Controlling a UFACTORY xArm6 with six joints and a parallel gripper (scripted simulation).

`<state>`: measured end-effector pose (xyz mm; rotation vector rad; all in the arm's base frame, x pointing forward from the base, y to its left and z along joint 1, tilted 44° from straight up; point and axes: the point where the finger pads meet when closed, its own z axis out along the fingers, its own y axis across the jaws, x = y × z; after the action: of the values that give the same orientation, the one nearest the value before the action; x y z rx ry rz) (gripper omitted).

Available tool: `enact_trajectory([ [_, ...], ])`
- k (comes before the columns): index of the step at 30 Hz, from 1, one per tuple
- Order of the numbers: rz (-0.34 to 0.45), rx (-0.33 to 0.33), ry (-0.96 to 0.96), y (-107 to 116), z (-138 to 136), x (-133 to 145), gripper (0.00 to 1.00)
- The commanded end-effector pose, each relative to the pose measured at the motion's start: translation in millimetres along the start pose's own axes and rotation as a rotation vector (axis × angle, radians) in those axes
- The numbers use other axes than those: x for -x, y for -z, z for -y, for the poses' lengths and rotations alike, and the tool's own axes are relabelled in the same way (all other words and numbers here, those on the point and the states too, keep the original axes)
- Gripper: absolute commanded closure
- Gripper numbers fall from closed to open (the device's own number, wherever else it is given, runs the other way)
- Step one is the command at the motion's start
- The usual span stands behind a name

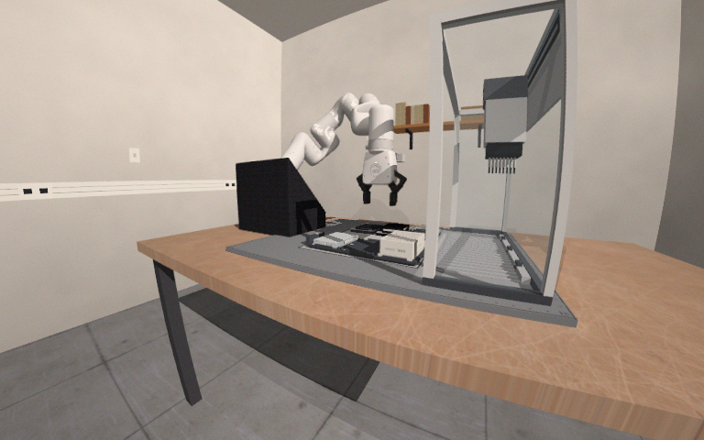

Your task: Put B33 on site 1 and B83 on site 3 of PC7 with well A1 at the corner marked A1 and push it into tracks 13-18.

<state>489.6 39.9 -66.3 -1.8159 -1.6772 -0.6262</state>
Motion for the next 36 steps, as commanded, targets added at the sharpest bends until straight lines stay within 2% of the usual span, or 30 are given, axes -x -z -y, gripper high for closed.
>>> enact_trajectory([
  [1, -0.004, 0.012, 0.144, 2, -1, 0, 0.0],
  [15, -0.004, 0.011, 0.143, 2, -1, 0, 0.0],
  [36, -0.004, 0.012, 0.144, -30, -2, 0, 0.0],
])
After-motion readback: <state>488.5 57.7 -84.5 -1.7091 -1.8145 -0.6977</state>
